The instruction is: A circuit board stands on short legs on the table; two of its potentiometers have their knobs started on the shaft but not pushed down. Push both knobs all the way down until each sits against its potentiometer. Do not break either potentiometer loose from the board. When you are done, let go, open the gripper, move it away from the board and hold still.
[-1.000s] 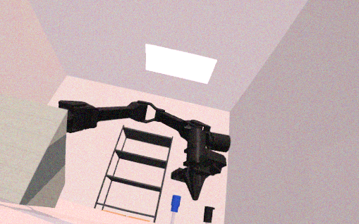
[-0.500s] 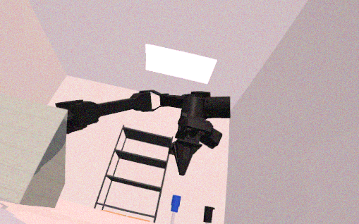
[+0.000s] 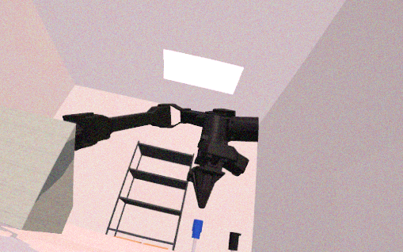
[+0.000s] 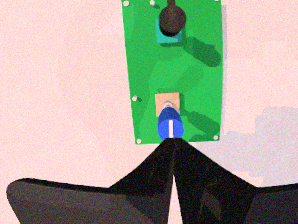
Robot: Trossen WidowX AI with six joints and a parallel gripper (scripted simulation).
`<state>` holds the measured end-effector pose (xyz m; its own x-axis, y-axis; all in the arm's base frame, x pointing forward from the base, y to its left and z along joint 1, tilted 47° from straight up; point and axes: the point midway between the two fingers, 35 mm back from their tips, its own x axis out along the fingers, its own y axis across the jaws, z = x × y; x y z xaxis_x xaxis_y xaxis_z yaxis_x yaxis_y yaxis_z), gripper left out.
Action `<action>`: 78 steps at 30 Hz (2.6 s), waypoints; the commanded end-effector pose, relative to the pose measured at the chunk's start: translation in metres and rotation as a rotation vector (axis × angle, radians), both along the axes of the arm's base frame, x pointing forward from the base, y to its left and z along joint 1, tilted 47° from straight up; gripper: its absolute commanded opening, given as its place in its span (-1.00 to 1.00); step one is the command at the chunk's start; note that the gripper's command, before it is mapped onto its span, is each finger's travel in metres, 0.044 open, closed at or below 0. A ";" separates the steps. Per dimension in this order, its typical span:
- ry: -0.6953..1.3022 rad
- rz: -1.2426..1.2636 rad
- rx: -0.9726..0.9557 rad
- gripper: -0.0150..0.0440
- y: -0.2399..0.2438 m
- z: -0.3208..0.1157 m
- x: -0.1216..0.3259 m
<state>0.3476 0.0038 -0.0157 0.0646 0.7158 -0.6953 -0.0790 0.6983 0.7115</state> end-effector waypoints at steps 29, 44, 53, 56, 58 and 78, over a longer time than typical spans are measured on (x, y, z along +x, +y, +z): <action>0.011 -0.003 0.011 -0.49 0.015 -0.014 -0.001; 0.011 -0.003 0.011 -0.49 0.018 -0.017 0.000; 0.011 -0.003 0.011 -0.49 0.017 -0.016 0.000; 0.011 -0.003 0.011 -0.49 0.017 -0.016 0.000; 0.011 -0.003 0.011 -0.49 0.017 -0.016 0.000; 0.011 -0.003 0.011 -0.49 0.023 -0.022 0.000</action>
<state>0.3469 0.0218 -0.0341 0.0639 0.7187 -0.6924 -0.0654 0.6953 0.7157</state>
